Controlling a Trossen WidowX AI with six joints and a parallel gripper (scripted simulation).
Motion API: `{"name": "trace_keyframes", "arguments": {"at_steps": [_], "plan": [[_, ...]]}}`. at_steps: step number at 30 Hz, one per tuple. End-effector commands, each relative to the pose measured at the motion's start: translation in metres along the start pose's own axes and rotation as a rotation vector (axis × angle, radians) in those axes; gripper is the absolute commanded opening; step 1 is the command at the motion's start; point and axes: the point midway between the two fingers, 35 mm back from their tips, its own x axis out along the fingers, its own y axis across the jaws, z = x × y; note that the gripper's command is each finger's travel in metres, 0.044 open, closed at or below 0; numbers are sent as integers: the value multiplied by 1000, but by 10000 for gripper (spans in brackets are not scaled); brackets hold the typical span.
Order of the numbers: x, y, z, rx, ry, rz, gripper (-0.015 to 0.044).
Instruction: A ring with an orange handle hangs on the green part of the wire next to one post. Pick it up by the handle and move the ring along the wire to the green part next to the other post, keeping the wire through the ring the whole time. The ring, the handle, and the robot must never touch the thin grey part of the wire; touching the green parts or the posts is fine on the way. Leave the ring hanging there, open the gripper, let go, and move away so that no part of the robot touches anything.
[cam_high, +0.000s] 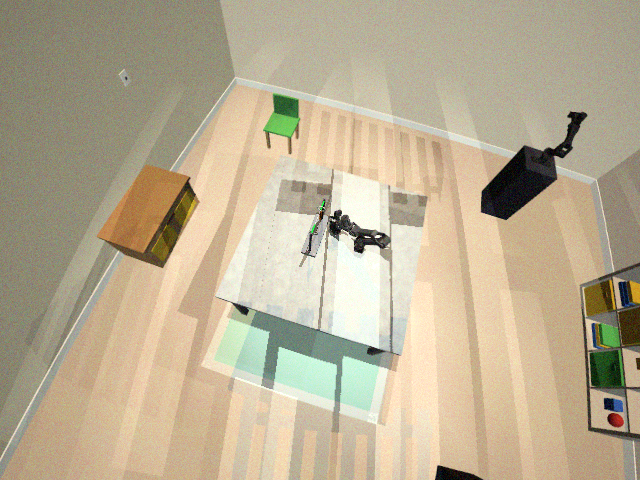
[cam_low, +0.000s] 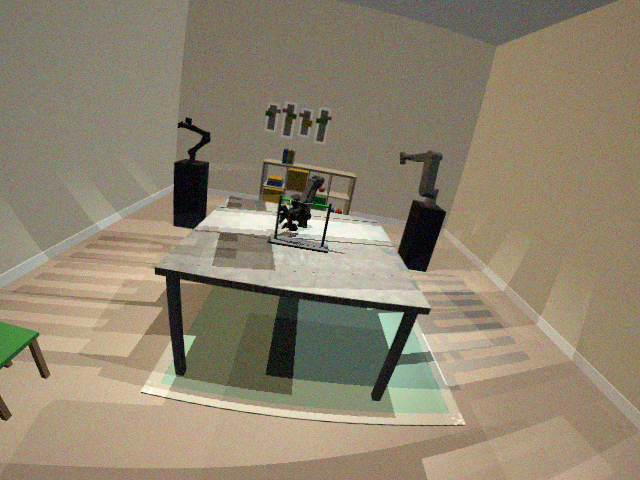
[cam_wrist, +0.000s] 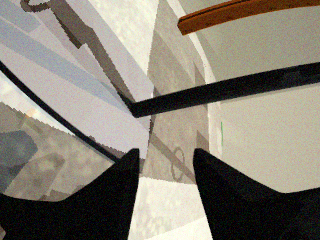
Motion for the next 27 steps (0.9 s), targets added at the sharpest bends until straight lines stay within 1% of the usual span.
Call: {"name": "trace_keyframes", "arguments": {"at_steps": [1, 12, 14, 20, 27], "plan": [[-6, 3, 2, 222, -89, 35, 160], [-35, 21, 4, 963, -321, 249, 160], [-39, 23, 5, 1047, -345, 282, 160], [-39, 23, 5, 1056, -349, 286, 160], [-26, 1, 24, 1021, -414, 244, 160]]}}
